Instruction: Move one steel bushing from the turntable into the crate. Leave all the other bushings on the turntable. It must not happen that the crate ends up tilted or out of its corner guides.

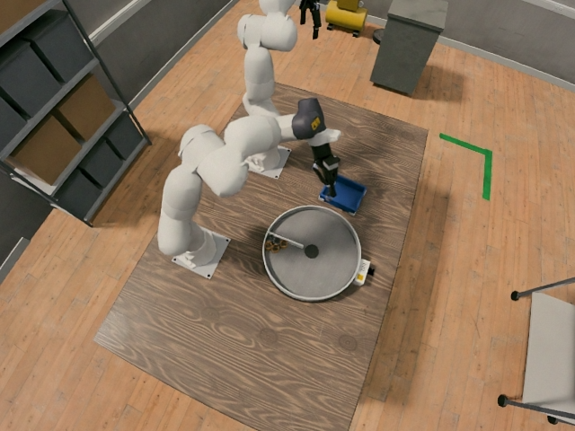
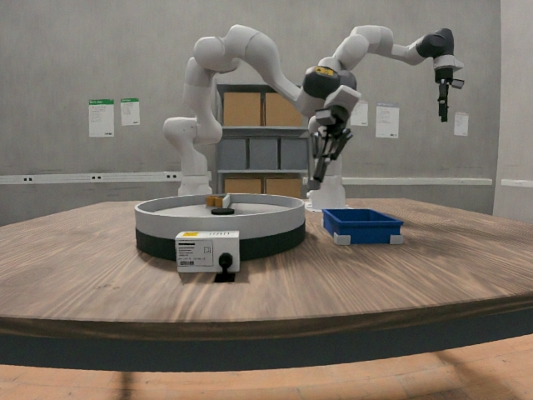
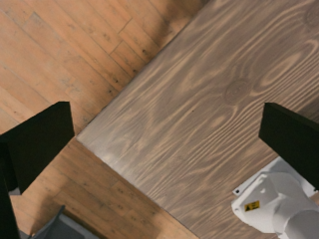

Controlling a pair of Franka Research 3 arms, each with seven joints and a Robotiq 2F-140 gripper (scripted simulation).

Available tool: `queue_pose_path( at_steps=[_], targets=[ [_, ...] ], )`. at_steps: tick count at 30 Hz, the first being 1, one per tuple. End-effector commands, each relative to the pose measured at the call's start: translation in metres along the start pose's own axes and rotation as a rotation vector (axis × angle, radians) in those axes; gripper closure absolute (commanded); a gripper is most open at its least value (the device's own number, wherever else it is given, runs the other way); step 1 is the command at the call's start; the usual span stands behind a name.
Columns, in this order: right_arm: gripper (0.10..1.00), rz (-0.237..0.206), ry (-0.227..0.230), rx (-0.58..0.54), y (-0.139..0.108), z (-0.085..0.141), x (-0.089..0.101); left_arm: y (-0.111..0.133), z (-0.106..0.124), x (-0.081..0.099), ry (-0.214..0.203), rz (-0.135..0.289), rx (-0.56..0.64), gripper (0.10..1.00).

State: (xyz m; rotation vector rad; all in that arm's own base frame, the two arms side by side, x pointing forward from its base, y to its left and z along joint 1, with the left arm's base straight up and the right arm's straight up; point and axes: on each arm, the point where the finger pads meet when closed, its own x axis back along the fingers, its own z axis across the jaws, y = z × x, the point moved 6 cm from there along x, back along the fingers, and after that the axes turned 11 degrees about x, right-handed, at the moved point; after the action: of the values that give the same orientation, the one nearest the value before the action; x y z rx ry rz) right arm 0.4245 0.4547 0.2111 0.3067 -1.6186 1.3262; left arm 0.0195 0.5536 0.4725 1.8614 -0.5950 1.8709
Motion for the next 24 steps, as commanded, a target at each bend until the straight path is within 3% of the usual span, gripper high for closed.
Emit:
queue_pose_path(
  at_steps=[1, 14, 24],
  targets=[
    [0.999, 0.039, 0.021, 0.039, -0.004, -0.025, 0.002, 0.0, -0.001, 0.0, -0.005, 0.001, -0.007, 0.098],
    [0.999, 0.044, -0.018, 0.087, 0.003, -0.087, 0.014, 0.0, -0.001, 0.0, -0.005, 0.001, -0.007, 0.098],
    [0.999, 0.047, -0.028, 0.101, 0.006, -0.104, 0.017, 0.0, -0.001, 0.0, -0.005, 0.001, -0.007, 0.098]
  ],
)
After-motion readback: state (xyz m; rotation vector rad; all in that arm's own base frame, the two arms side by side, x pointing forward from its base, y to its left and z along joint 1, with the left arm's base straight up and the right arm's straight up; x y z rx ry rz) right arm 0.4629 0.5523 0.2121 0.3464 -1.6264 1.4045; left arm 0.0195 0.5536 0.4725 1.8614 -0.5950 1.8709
